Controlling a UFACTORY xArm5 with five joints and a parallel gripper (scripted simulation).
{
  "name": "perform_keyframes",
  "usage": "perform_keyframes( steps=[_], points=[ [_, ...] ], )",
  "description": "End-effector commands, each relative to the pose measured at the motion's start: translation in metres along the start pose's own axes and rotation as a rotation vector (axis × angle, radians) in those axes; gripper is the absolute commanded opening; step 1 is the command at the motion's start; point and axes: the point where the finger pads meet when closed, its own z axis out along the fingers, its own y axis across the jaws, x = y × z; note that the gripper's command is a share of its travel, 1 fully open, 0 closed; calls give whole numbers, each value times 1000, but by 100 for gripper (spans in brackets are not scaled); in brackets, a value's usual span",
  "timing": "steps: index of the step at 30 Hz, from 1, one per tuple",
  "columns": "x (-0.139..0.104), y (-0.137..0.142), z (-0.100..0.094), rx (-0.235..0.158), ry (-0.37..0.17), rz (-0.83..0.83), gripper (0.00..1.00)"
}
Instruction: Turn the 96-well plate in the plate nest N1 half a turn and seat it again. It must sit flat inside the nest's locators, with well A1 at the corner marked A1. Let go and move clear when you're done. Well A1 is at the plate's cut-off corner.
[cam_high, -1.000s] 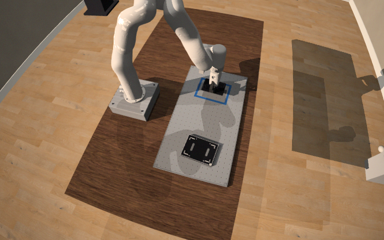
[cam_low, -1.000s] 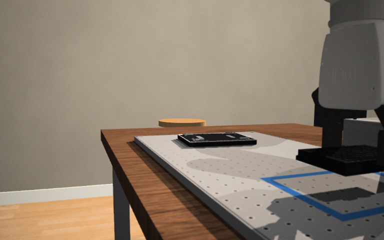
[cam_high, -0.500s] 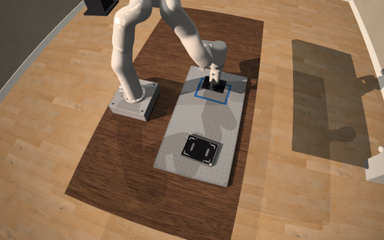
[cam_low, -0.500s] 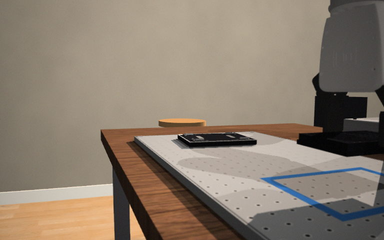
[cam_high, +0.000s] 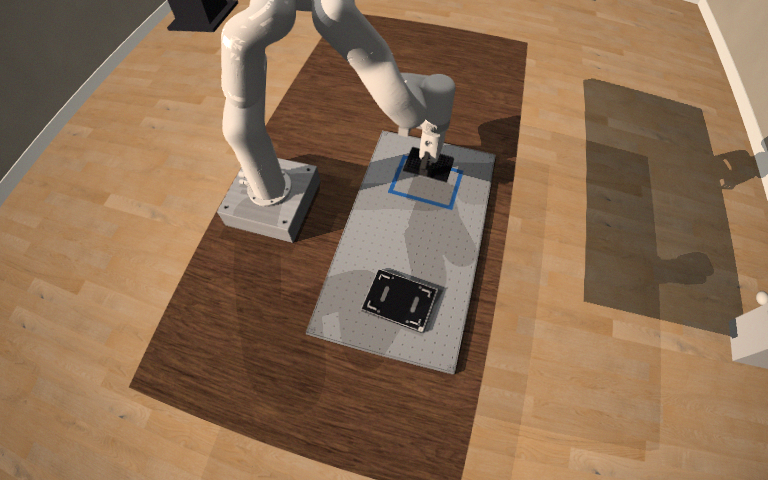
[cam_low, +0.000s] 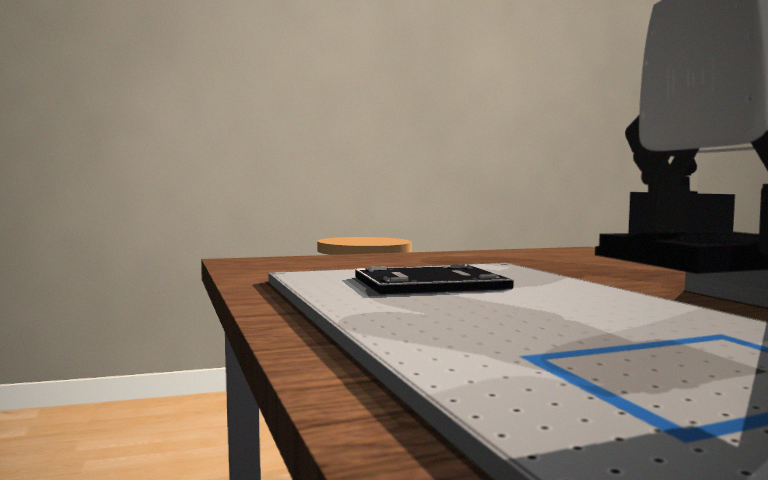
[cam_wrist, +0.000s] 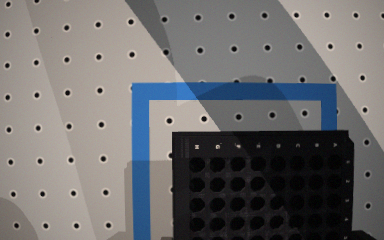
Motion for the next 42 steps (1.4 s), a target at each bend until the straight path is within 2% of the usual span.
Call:
perform_keyframes(
  steps=[1,13,19,21,36,38,42],
  points=[
    [-1,1,-7,13,-10,0,0],
    [-1,1,-7,13,-10,0,0],
    [-3,-19,-8,12,-11,200,0],
    [-3,-19,-8,12,-11,200,0],
    [-8,-69,-10,9,-14,700,0],
    [-8,-69,-10,9,-14,700,0],
    [-9,-82,-11,8,-15,833,0]
  ],
)
